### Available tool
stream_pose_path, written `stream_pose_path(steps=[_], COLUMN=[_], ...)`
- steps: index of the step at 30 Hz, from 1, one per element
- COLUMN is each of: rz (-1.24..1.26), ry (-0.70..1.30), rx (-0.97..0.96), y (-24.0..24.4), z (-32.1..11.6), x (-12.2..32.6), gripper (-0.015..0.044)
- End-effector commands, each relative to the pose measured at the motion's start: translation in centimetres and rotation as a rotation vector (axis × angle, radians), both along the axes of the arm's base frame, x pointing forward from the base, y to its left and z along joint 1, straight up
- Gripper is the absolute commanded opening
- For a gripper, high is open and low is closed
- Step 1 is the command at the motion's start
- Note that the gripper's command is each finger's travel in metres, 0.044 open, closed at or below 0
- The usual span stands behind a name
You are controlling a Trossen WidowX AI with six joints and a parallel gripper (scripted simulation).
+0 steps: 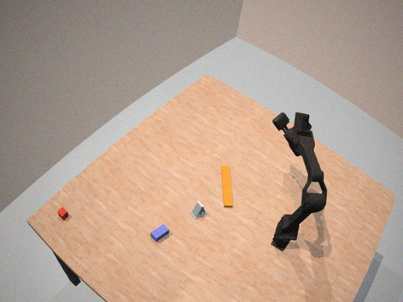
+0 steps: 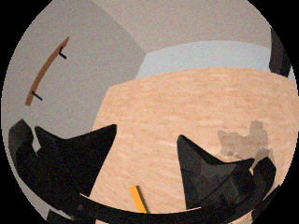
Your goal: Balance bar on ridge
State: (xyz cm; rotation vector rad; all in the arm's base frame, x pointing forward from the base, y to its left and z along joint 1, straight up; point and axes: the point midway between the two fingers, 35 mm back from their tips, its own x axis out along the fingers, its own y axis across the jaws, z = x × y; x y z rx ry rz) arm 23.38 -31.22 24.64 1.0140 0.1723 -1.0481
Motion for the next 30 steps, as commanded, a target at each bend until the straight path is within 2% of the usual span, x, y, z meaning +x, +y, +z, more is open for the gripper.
stream_pose_path(steps=[1,16,30], rz=[0.051,0.276,0.467], ry=[0.044,0.249,0.453], rx=[0.039,0.212,0.312], y=[1.2,8.0,14.5], z=[-1.0,-5.6,-9.0], x=[1.4,6.4,8.9], gripper=[0.0315,0.0315,0.0315])
